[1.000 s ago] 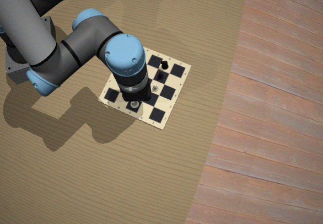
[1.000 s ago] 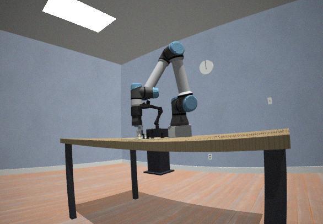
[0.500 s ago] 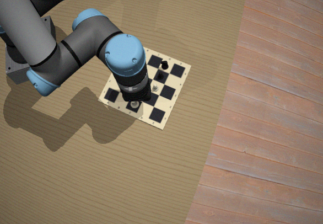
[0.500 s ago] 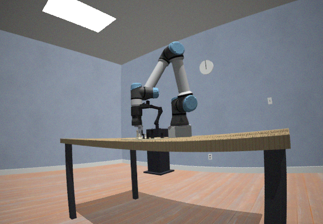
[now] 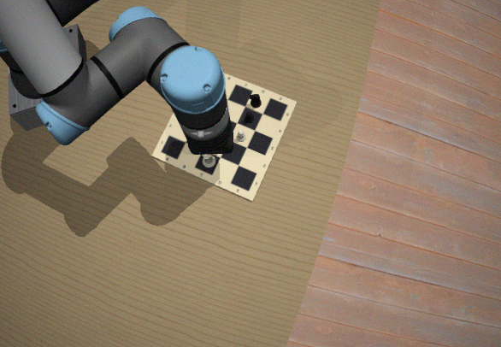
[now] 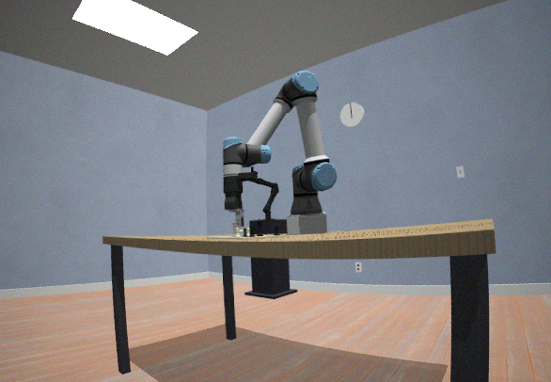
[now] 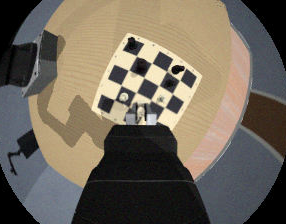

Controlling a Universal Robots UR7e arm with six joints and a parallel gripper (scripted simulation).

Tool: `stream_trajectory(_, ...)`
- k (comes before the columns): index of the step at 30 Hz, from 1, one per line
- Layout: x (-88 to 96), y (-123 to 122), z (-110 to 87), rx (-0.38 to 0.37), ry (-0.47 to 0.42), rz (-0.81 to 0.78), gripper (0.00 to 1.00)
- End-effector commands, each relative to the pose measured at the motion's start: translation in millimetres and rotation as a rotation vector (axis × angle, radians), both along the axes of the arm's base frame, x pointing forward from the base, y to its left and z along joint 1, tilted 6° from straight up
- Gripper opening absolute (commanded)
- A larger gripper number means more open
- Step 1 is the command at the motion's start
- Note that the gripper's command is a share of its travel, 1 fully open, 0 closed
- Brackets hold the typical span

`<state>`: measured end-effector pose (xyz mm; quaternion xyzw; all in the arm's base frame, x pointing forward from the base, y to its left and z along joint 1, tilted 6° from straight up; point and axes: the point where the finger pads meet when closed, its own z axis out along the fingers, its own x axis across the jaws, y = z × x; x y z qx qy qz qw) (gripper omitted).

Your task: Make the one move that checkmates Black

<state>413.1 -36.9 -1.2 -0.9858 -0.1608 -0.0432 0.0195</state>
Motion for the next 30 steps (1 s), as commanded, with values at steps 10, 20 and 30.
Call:
stream_trajectory(10, -4.0, -3, 58.7, -0.002, -0.003, 0.0, 0.0)
stream_trajectory(20, -5.9, -5, 81.6, -0.002, -0.003, 0.0, 0.0)
stream_trajectory(30, -5.9, -5, 82.4, -0.002, -0.003, 0.0, 0.0)
